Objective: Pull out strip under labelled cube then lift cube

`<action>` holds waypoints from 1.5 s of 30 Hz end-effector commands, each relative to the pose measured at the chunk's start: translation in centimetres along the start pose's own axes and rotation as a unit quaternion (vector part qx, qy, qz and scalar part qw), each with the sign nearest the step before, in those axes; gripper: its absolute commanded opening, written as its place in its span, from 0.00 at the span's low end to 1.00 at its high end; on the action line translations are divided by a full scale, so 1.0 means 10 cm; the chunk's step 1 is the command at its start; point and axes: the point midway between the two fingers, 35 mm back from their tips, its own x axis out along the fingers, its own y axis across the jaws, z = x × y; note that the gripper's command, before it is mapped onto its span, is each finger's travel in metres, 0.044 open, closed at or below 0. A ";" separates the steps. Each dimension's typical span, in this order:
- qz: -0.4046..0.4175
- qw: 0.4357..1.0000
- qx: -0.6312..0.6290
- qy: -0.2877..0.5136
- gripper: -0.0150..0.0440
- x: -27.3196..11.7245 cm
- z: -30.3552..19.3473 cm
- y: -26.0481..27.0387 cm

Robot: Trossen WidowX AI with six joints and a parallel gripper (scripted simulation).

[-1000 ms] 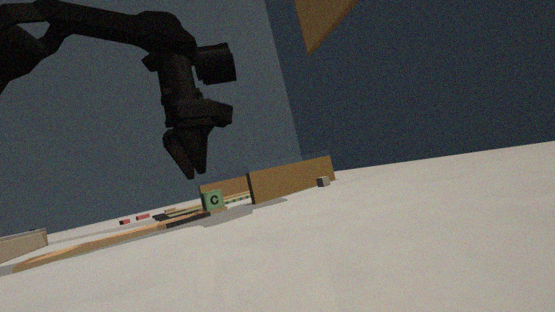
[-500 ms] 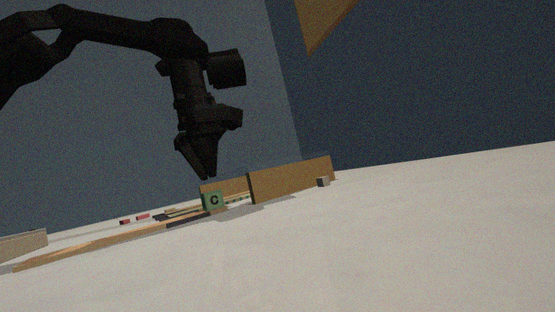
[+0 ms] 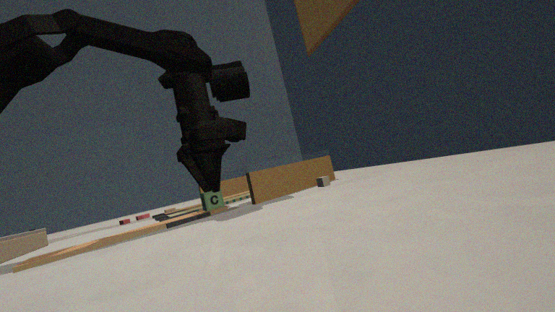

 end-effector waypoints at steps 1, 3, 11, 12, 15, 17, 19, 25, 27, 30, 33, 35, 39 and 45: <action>0.004 1.000 0.003 0.003 0.68 0.10 -0.02 0.02; 0.004 1.000 0.003 0.003 0.68 0.14 -0.02 0.02; 0.004 1.000 0.003 0.003 0.68 0.22 -0.02 0.02; 0.004 1.000 0.003 0.003 0.68 0.22 -0.02 0.02; 0.004 1.000 0.003 0.003 0.68 0.22 -0.02 0.02; 0.001 1.000 0.000 0.002 0.63 0.20 -0.02 0.00; 0.001 1.000 0.000 0.002 0.54 0.20 -0.02 0.00; 0.001 1.000 0.000 0.002 0.44 0.20 -0.02 0.00; 0.001 1.000 0.000 0.002 0.42 0.20 -0.02 0.00; 0.001 1.000 0.000 0.002 0.32 0.20 -0.02 0.00; 0.001 1.000 0.000 0.002 0.25 0.16 -0.06 0.02; 0.002 1.000 0.001 0.003 0.25 0.10 -0.13 0.04; 0.003 1.000 0.001 0.003 0.25 -0.02 -0.27 0.09; 0.004 1.000 0.002 0.005 0.25 -0.16 -0.48 0.17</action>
